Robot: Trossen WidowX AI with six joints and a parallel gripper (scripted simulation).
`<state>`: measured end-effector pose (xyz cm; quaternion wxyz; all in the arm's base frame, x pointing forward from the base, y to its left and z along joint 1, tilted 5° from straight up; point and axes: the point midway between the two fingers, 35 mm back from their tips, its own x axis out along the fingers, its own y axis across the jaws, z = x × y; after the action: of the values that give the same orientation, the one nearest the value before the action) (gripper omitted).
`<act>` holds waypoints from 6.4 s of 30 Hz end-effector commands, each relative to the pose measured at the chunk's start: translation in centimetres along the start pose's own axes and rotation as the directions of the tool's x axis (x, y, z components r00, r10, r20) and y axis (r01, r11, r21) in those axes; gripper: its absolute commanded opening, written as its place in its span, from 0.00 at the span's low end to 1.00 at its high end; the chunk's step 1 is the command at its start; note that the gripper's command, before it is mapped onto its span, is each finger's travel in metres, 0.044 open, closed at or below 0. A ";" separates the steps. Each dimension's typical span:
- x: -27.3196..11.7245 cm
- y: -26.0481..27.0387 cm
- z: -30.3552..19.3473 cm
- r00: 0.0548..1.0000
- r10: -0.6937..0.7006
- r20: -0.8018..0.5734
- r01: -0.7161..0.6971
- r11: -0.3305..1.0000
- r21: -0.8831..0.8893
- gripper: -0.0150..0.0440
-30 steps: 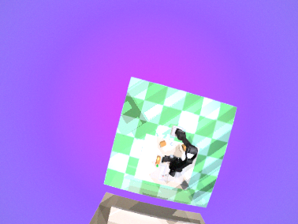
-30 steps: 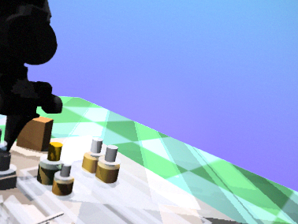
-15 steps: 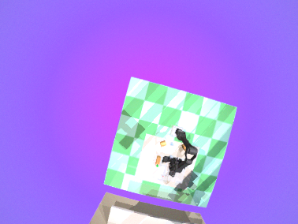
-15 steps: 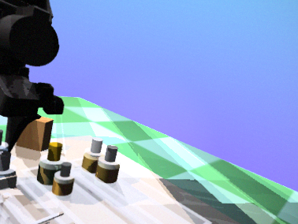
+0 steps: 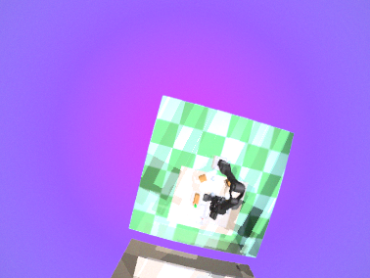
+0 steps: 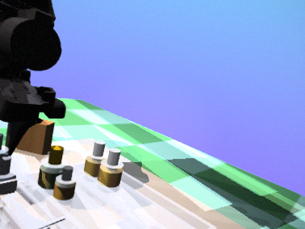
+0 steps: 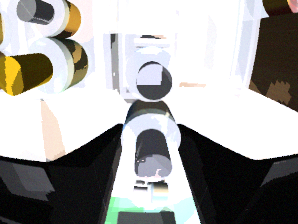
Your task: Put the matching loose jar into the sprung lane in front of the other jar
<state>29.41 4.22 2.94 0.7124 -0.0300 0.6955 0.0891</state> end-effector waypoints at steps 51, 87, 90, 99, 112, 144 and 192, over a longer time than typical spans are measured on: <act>-0.3 0.0 2.6 1.000 -0.002 0.023 0.002 1.000 -0.002 0.25; -0.7 0.0 3.9 1.000 -0.002 0.024 0.002 1.000 -0.002 0.25; -0.8 0.0 4.0 1.000 -0.002 0.024 0.002 1.000 -0.002 0.25; -0.9 0.0 4.3 1.000 -0.002 0.024 0.002 1.000 -0.002 0.25; -0.9 0.0 4.5 1.000 -0.002 0.024 0.002 1.000 -0.002 0.25; -0.7 0.0 4.5 1.000 -0.002 0.024 0.002 1.000 -0.002 0.25; -0.7 0.0 5.0 1.000 -0.002 0.025 0.002 1.000 -0.002 0.25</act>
<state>33.56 4.90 3.46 0.7114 -0.0324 0.6961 0.0912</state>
